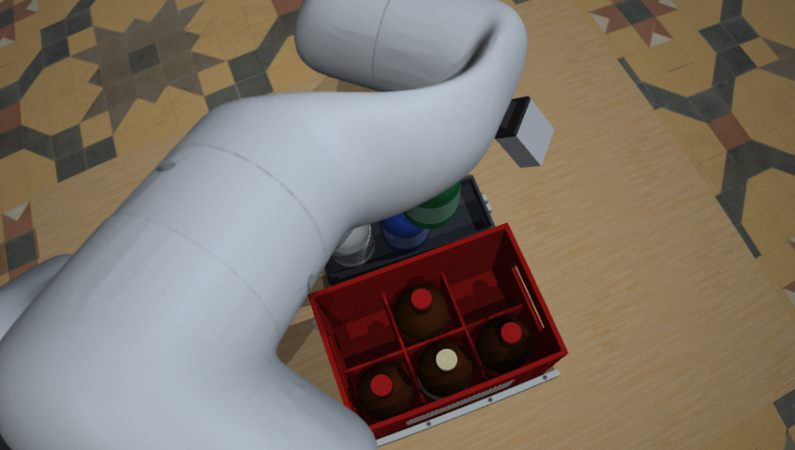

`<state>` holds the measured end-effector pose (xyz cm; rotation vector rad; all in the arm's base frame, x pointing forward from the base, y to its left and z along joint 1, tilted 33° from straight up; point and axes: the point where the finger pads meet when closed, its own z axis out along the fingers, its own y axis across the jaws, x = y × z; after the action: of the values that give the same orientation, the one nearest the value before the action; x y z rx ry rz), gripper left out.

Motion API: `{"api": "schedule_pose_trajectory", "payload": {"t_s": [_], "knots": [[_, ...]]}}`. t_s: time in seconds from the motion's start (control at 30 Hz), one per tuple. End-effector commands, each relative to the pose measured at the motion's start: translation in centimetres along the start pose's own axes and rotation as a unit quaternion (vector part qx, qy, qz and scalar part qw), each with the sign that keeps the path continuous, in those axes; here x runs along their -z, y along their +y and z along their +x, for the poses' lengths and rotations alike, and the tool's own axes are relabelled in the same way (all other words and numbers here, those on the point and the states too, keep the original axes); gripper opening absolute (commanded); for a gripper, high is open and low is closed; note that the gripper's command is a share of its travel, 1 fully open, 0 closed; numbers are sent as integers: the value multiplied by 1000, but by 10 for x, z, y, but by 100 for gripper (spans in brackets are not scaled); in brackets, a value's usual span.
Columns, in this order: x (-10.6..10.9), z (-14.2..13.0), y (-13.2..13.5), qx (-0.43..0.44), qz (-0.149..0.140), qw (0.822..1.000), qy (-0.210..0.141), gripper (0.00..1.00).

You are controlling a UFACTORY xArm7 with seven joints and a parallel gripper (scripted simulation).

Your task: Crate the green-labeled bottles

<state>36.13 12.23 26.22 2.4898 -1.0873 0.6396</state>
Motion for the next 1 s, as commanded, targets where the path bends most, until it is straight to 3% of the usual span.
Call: {"api": "schedule_pose_trajectory", "payload": {"t_s": [0.0, 0.97], "knots": [[2, -1, 8, 0, 3, 1000, 1, 0], [2, -8, 73, 0, 3, 1000, 1, 0]]}}
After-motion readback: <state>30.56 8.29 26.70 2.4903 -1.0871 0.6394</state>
